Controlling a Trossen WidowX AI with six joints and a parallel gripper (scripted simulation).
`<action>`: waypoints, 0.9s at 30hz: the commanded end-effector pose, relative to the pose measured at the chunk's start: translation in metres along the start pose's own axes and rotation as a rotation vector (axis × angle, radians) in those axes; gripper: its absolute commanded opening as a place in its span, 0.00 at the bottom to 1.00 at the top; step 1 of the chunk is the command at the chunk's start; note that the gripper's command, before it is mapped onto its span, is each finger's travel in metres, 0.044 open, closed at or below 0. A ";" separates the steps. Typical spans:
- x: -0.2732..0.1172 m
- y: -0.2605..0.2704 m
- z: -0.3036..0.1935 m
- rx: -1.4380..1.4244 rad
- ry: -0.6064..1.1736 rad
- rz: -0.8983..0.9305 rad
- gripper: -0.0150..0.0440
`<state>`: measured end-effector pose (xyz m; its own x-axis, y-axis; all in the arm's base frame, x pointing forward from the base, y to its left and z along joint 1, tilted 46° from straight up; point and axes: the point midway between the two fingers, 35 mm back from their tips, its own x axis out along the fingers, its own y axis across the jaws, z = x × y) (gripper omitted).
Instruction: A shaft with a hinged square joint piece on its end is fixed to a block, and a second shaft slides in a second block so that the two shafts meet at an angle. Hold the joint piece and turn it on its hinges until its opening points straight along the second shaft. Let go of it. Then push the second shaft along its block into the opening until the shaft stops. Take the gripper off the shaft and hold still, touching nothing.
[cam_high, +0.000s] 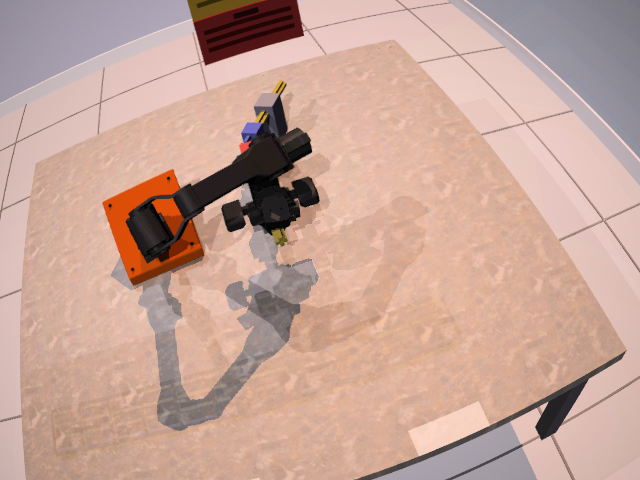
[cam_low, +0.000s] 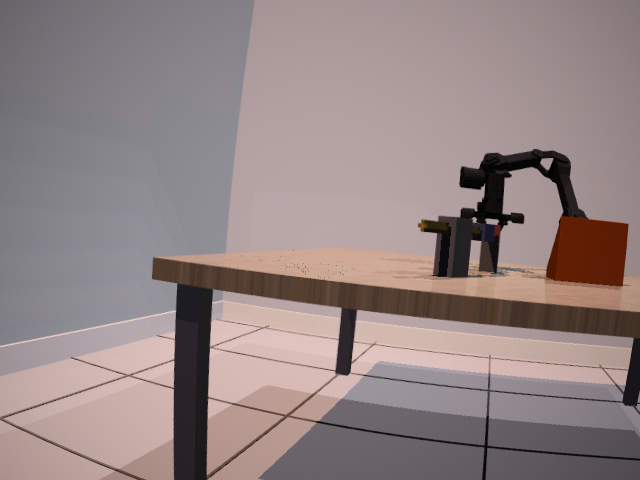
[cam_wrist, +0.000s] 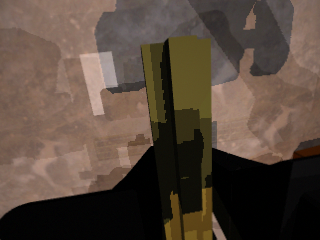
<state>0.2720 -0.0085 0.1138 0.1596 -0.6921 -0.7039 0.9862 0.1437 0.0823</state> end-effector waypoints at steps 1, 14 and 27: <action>0.000 0.000 -0.009 -0.001 -0.002 0.000 0.25; 0.000 0.000 -0.008 0.001 0.000 0.000 0.25; 0.000 0.000 -0.008 0.001 0.000 0.000 0.37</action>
<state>0.2716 -0.0025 0.1075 0.1584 -0.6925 -0.7038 0.9864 0.1420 0.0824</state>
